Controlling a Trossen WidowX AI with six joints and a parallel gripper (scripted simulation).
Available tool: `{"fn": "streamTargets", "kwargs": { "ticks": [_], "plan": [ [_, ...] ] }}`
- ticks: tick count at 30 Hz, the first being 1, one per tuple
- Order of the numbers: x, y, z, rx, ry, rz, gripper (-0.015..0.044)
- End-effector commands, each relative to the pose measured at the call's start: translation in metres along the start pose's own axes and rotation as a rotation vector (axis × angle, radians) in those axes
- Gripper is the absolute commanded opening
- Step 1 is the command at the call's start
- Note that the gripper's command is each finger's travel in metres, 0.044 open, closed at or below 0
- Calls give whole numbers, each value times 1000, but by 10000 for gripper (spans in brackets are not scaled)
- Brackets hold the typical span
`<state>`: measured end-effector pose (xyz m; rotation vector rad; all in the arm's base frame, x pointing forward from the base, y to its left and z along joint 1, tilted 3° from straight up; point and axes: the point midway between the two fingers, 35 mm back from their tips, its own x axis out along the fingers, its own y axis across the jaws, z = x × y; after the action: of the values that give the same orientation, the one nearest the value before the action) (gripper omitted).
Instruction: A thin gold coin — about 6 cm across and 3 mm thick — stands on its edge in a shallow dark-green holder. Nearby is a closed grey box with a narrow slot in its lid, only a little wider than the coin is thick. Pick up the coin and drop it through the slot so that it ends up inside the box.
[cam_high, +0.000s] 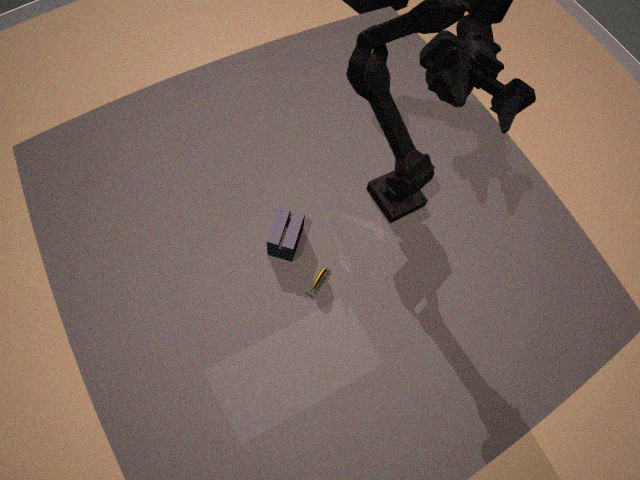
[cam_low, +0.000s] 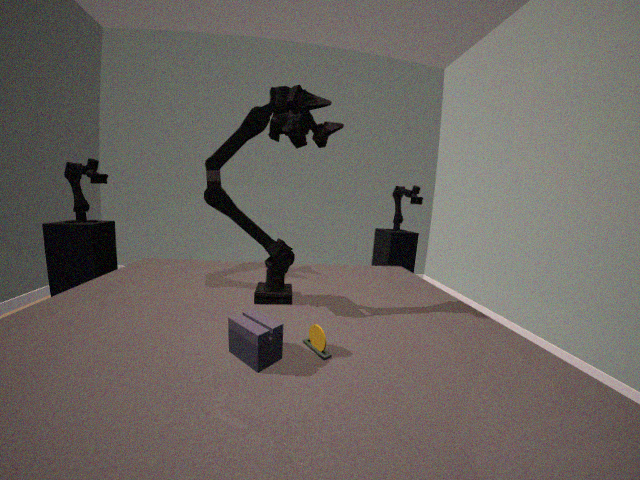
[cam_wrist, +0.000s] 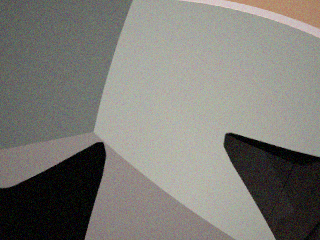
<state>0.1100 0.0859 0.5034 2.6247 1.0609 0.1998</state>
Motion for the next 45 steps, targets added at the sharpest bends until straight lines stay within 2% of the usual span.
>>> {"fn": "streamTargets", "kwargs": {
  "ticks": [1, 9, 20, 30, 38, 45],
  "plan": [
    [1, -2, 0, -22, -6, 1, 374],
    [71, -51, 46, -881, -318, -72, 164],
    [130, -52, 122, -1434, -598, -363, 161],
    [156, -34, 206, -1759, -727, -822, 161],
    [161, -15, 278, -1873, -667, -1266, 161],
    [144, -1, 341, -1865, -463, -1626, 161]
  ]
}}
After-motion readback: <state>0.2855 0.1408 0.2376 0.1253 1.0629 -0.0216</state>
